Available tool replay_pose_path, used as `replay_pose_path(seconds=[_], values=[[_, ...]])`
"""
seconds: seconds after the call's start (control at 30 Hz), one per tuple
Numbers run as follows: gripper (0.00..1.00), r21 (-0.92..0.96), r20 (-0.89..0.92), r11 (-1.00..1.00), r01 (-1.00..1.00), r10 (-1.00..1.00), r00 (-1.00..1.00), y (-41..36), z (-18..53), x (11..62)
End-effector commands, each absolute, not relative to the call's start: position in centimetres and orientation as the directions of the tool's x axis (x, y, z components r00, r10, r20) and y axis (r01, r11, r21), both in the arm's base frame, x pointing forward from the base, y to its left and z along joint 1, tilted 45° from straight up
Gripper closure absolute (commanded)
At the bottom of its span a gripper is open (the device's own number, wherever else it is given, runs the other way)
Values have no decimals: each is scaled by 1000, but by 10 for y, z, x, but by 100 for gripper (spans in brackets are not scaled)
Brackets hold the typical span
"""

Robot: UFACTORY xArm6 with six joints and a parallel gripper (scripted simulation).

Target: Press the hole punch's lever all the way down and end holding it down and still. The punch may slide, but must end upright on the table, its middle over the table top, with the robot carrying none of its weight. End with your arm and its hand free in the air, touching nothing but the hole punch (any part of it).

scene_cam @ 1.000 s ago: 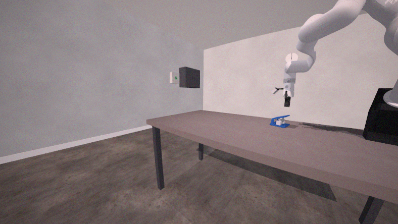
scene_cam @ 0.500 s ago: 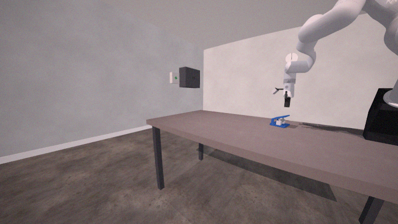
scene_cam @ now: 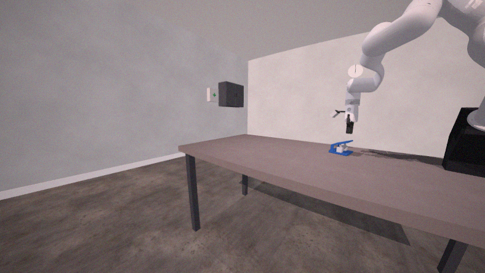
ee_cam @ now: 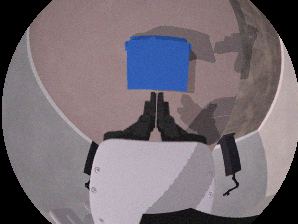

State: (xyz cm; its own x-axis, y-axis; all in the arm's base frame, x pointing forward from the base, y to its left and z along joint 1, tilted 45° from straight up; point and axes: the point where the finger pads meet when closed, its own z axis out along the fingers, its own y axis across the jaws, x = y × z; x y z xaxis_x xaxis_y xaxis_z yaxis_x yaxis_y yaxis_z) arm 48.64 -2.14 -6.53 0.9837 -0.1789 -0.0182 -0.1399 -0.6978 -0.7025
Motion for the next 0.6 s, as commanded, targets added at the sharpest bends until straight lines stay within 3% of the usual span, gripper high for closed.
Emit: replay_pose_path(seconds=[0.0,0.57], values=[[100,-702,-15,-698,-139,-181,983,-18,-70,489],[100,-702,-15,-698,-139,-181,983,0,-89,492]])
